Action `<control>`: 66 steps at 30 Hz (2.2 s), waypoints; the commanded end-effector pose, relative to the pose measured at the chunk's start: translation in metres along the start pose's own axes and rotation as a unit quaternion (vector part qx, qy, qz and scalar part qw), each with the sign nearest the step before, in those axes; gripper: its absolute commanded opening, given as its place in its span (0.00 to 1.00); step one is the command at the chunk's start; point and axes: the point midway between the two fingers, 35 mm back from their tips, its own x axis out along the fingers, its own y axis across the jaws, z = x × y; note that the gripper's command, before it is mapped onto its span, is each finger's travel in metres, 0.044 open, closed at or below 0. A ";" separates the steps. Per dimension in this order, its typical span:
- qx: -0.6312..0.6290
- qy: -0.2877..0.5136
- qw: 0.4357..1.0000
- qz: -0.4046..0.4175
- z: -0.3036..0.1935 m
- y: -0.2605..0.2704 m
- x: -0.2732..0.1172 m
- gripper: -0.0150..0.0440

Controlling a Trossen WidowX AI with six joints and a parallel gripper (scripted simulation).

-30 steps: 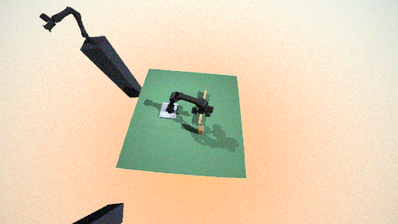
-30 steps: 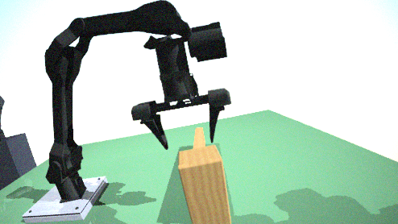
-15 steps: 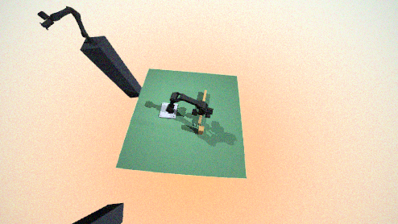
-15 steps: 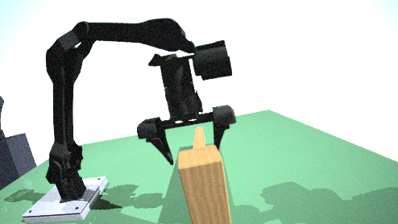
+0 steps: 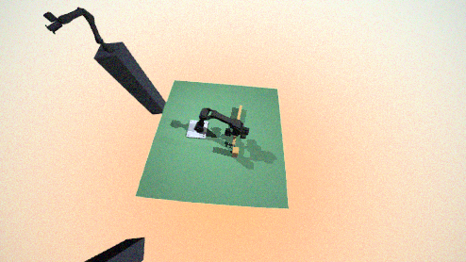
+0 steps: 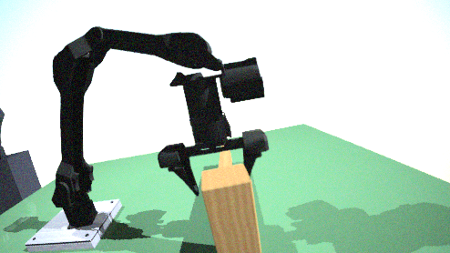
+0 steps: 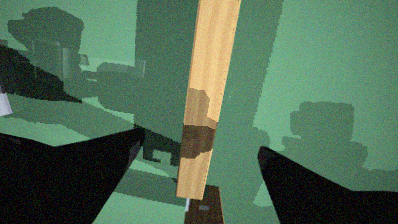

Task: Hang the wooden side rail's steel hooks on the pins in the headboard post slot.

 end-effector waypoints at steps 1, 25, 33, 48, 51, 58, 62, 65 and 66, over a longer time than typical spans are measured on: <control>-0.002 -0.002 1.000 0.007 0.001 0.002 0.011 1.00; -0.002 -0.002 1.000 0.007 0.001 0.002 0.050 1.00; -0.002 -0.002 1.000 0.007 0.001 0.004 0.062 1.00; -0.002 -0.002 1.000 0.007 0.001 0.004 0.063 0.73; -0.002 -0.002 1.000 0.007 0.001 0.004 0.063 0.60; -0.002 -0.002 1.000 0.007 0.001 0.004 0.063 0.39; -0.002 -0.002 1.000 0.007 0.001 0.004 0.063 0.28; -0.002 -0.002 1.000 0.007 0.001 0.004 0.063 0.25; -0.002 -0.002 1.000 0.007 0.001 0.004 0.063 0.25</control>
